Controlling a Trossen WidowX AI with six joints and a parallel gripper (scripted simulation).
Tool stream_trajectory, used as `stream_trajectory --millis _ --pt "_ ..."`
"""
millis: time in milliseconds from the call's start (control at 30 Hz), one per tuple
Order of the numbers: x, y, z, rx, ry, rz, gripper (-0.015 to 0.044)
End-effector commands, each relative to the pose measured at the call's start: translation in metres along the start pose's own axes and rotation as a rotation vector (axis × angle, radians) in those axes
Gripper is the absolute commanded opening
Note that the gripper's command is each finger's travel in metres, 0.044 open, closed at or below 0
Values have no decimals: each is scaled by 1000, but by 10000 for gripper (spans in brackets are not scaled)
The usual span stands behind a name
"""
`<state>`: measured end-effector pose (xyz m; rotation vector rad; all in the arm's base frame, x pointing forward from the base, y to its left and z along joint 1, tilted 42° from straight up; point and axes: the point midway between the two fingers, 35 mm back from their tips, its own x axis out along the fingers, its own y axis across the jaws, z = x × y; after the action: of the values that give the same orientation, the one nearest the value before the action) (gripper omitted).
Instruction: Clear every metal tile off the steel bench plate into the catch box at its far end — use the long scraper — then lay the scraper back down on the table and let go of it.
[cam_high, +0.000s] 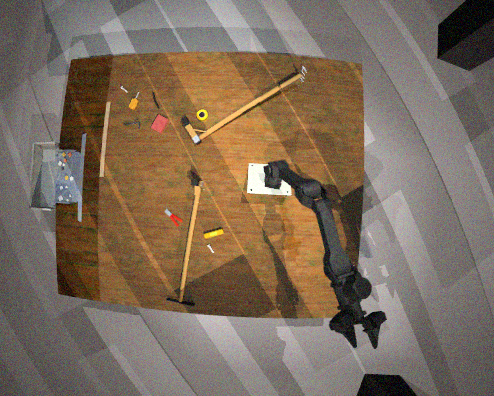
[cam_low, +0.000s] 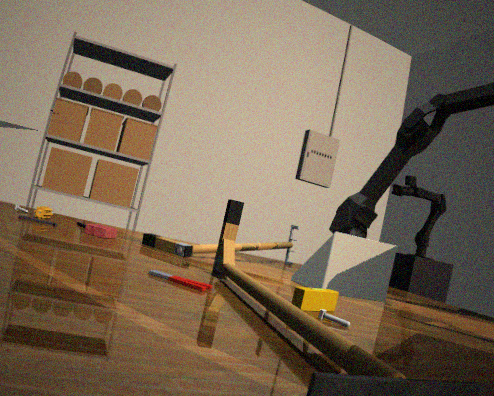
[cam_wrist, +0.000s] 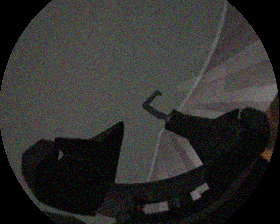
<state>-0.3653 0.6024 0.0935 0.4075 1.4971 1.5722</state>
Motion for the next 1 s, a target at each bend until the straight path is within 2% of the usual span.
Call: stream_trajectory --millis 0,400,967 --pt "-1 -9 12 -13 -21 -31 309" --pt "-7 -44 53 -48 -80 -146 0" --pt "-23 -93 104 -93 -143 -316 0"
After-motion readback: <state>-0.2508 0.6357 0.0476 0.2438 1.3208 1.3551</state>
